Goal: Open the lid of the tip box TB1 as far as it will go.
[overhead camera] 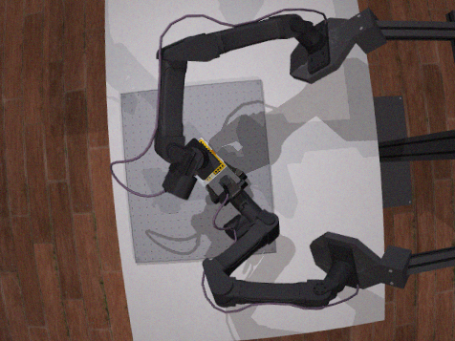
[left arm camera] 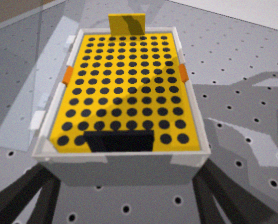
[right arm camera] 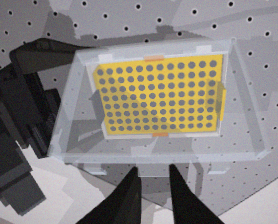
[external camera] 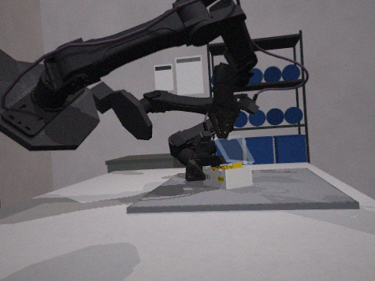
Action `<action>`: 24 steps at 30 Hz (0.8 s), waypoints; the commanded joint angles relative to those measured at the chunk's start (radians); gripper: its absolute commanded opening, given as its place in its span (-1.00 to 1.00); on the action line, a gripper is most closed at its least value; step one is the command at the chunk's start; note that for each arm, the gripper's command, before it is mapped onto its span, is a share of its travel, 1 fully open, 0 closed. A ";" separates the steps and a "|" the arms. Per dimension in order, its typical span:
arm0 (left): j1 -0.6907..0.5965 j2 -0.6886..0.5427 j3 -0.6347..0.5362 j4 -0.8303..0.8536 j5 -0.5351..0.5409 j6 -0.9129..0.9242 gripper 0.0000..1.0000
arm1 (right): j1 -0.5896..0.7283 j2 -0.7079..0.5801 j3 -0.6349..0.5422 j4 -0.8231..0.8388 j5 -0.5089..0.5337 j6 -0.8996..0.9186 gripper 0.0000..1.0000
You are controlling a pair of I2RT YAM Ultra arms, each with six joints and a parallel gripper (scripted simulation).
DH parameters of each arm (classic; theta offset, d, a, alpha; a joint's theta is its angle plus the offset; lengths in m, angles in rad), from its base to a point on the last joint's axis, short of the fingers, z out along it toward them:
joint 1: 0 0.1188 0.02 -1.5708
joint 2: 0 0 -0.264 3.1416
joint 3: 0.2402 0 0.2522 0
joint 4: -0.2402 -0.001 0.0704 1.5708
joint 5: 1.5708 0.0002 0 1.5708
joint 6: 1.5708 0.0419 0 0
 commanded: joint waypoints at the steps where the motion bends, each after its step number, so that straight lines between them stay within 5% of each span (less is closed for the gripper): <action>1: -0.007 -0.006 -0.003 -0.011 0.007 -0.003 0.66 | 0.038 -0.026 -0.004 0.025 0.019 0.014 -0.76; 10: -0.007 -0.006 -0.003 -0.011 0.007 -0.003 0.66 | 0.049 -0.032 0.060 0.065 0.047 0.027 -0.76; 24: -0.008 -0.006 -0.003 -0.011 0.007 -0.003 0.66 | 0.031 0.146 0.339 -0.188 0.003 -0.038 -0.76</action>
